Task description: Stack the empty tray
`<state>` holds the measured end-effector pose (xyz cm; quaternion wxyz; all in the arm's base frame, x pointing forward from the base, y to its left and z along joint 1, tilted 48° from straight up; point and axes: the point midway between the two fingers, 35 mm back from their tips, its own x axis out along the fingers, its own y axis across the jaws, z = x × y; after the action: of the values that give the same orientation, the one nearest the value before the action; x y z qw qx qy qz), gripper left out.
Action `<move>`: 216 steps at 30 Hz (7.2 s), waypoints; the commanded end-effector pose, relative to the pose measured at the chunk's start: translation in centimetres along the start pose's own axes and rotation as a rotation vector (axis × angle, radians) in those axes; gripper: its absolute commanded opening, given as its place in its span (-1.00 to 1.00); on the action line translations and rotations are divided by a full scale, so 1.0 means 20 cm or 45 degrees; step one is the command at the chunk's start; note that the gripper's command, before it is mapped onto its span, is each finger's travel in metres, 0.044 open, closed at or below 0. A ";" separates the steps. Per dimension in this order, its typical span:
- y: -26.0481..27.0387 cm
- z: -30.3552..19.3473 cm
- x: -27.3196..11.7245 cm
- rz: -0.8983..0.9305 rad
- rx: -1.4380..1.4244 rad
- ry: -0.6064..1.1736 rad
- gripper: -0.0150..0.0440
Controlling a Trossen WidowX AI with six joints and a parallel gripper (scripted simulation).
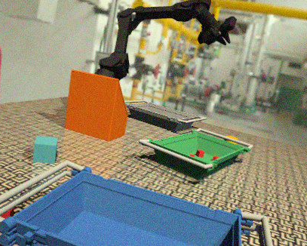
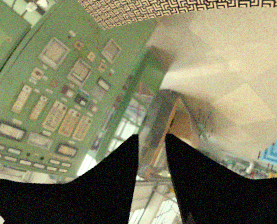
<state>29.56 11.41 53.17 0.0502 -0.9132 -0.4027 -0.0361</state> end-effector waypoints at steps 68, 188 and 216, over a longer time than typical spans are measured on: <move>0.65 2.34 0.07 0.368 1.751 -1.398 -0.19; 1.00 3.34 -0.99 3.379 4.404 0.926 -0.19; 0.97 3.14 -0.86 3.380 4.408 0.917 -0.19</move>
<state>33.11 -8.22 -13.00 -0.6140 -0.3868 -0.6680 -0.1647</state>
